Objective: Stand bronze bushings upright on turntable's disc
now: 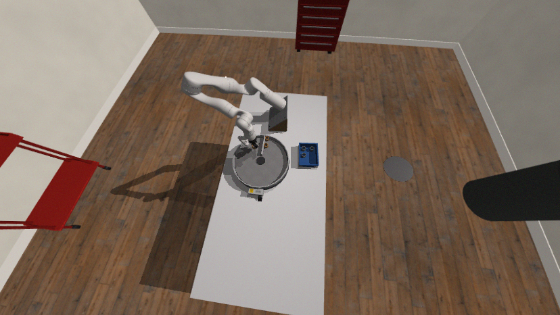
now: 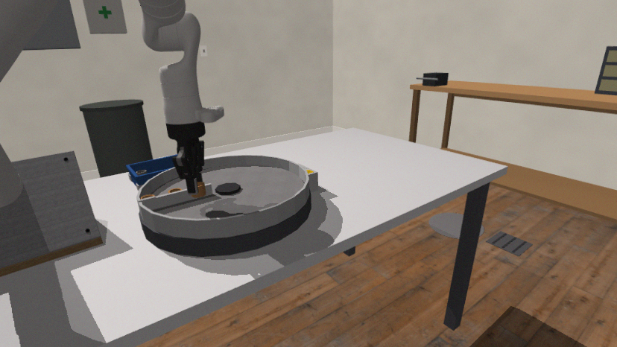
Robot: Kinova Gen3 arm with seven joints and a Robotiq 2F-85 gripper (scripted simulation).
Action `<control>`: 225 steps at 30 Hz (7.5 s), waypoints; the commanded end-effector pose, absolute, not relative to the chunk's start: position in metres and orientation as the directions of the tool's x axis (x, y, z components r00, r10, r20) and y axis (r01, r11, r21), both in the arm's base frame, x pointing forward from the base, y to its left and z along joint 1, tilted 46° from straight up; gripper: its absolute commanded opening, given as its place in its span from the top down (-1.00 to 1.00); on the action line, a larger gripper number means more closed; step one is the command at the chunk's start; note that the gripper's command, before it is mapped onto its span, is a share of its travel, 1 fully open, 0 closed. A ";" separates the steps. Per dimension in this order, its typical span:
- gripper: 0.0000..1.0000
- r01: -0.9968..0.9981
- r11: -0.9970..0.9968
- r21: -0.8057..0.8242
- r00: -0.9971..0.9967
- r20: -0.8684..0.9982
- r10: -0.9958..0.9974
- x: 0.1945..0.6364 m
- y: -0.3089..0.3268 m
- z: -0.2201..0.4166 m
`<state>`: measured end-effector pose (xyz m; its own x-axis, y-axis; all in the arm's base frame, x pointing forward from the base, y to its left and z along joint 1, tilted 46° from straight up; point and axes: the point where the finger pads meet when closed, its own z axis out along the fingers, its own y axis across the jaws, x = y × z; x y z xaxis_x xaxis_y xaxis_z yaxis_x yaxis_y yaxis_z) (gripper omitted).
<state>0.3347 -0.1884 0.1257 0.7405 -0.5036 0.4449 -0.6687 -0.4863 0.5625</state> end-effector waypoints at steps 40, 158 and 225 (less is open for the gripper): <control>1.00 -0.669 -0.487 0.562 0.741 0.446 -0.503 0.333 -0.208 0.106; 0.20 -0.669 -0.487 0.562 0.741 0.446 -0.503 0.333 -0.213 0.102; 0.20 -0.669 -0.487 0.562 0.741 0.446 -0.503 0.336 -0.179 0.135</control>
<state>0.3356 -0.1793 0.1346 0.7406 -0.5036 0.4449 -0.6687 -0.4863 0.5625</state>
